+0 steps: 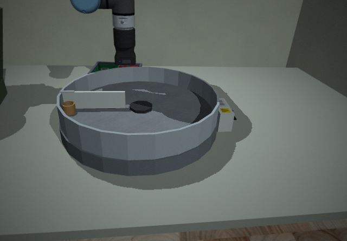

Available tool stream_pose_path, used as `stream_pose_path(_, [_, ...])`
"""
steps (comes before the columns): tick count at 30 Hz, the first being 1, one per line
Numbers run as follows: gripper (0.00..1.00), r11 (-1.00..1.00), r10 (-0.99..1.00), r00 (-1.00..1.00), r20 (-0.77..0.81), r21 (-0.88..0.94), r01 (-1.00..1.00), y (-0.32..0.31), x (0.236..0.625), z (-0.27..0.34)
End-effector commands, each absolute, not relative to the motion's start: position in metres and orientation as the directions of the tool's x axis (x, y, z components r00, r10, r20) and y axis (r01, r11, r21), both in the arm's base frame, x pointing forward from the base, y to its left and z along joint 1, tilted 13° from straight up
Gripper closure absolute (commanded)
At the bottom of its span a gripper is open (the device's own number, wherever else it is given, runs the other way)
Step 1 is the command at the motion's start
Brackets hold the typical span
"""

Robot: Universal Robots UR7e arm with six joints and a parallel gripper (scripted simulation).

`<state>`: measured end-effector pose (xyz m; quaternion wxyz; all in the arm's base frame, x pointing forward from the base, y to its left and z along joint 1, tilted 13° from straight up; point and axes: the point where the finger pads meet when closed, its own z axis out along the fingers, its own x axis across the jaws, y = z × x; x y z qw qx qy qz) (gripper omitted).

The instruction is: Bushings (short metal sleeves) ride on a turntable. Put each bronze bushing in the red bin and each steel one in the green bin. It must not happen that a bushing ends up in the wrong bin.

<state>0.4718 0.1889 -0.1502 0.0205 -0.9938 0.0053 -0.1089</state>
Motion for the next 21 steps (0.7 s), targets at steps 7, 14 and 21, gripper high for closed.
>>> stream_pose_path(7, [1.00, -0.999, -0.015, 0.976, 0.218, -0.042, -0.006, 0.189, 0.473, -0.155])
stream_pose_path(14, [1.00, -0.999, -0.015, 0.976, 0.218, -0.042, -0.006, 0.189, 0.474, -0.157])
stream_pose_path(21, [1.00, -0.999, -0.015, 0.976, 0.218, -0.042, -0.006, 0.190, 0.475, -0.162])
